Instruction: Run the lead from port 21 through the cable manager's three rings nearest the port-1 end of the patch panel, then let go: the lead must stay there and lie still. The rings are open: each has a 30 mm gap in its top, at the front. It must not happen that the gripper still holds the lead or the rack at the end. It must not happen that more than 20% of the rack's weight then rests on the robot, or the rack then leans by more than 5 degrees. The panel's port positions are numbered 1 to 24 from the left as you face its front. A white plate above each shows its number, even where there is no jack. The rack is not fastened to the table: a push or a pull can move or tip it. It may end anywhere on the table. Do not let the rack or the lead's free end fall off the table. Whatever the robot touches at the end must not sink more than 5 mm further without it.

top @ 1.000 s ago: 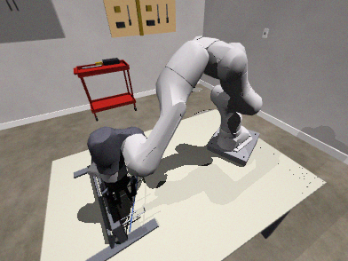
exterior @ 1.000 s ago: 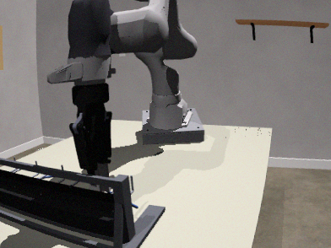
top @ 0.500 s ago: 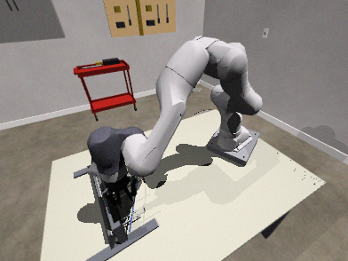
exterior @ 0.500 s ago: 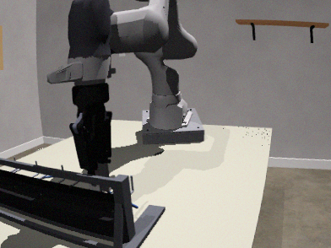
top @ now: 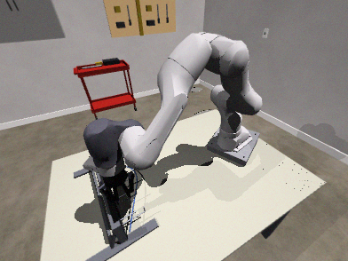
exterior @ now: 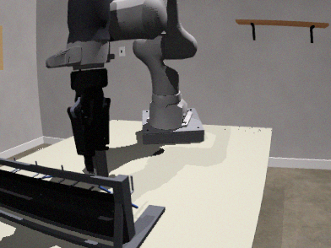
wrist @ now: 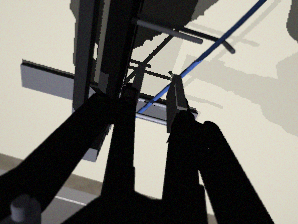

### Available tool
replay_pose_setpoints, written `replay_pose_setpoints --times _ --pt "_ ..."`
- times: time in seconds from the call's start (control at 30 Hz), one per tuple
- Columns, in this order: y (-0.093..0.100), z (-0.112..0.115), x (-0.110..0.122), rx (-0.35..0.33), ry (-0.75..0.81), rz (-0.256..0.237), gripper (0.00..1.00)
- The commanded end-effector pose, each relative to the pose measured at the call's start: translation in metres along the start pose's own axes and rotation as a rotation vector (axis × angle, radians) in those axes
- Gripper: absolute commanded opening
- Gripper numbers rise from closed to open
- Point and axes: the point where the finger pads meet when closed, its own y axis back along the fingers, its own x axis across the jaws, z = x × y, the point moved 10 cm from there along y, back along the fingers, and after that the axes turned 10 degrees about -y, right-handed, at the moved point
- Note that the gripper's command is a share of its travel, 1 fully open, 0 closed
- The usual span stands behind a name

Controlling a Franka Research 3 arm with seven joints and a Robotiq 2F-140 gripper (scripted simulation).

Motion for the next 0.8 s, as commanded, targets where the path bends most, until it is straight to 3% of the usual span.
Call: replay_pose_setpoints --times 0.0,0.43,0.77 --pt "0.005 0.000 0.002 0.005 -0.002 0.012 0.20" --pt "0.043 0.000 0.002 0.005 -0.002 0.012 0.20" --pt "0.050 0.000 0.002 0.005 -0.002 0.012 0.20"
